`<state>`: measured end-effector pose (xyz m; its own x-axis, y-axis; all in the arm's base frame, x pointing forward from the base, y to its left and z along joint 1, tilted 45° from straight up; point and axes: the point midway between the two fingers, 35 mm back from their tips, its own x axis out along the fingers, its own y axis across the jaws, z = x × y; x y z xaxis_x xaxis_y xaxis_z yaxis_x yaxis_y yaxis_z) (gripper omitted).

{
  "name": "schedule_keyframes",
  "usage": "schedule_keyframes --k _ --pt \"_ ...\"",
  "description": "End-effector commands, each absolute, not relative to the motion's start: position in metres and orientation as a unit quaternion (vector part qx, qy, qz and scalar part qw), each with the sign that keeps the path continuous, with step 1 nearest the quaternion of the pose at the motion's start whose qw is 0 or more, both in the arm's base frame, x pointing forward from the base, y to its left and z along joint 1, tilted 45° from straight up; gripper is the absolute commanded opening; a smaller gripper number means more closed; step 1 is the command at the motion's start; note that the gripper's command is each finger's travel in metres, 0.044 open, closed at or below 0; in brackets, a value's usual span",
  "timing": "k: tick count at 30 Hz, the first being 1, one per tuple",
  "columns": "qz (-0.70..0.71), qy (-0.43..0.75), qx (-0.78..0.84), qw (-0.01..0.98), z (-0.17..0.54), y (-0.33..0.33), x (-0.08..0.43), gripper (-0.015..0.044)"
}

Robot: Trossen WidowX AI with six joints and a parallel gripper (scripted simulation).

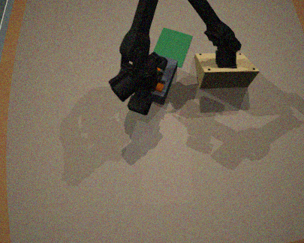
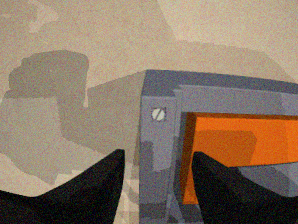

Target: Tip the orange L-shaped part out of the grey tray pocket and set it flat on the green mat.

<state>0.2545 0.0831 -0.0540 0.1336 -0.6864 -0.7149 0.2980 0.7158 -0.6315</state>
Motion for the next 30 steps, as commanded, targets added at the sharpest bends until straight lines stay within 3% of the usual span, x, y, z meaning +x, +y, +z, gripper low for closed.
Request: schedule_keyframes --k 1,30 --pt "-0.335 0.566 -0.176 0.732 -0.06 0.078 0.255 0.018" --pt "-0.336 0.566 -0.177 0.732 -0.073 0.064 0.257 0.018"
